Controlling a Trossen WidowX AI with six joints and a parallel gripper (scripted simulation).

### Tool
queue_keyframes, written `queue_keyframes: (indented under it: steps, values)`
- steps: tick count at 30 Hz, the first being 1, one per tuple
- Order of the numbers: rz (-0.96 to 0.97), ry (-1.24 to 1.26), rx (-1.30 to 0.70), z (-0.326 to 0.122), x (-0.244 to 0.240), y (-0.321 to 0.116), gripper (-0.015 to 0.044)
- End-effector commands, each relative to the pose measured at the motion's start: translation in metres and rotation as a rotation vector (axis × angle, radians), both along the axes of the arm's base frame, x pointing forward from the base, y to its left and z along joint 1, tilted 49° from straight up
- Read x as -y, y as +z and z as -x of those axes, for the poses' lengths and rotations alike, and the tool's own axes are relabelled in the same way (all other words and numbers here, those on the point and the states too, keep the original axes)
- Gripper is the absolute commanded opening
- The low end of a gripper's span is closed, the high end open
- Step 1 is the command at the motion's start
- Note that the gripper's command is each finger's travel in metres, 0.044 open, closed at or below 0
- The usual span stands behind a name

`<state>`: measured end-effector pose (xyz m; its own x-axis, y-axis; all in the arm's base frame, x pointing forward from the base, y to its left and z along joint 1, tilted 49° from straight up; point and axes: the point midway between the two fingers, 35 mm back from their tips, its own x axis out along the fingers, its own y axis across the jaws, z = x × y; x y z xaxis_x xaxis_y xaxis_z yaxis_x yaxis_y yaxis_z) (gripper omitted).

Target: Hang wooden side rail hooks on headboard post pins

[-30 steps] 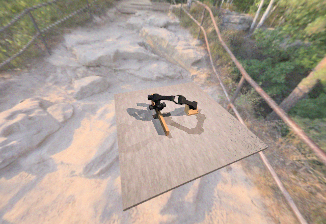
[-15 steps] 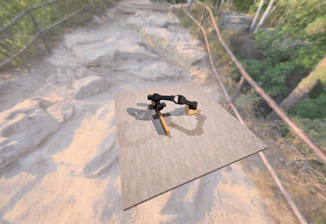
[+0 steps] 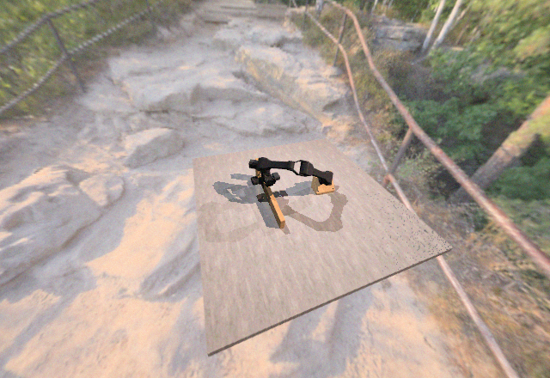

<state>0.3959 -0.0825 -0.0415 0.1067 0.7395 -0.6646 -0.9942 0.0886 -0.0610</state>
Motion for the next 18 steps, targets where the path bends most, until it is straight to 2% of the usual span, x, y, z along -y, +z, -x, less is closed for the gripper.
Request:
queue_keyframes:
  steps: [1, 18]
  values:
    - [0.003, -0.007, 0.003, 0.0006, 0.0045, -0.0011, 0.0]
    - [0.003, -0.007, 0.003, -0.0004, 0.0054, -0.0024, 0.0]
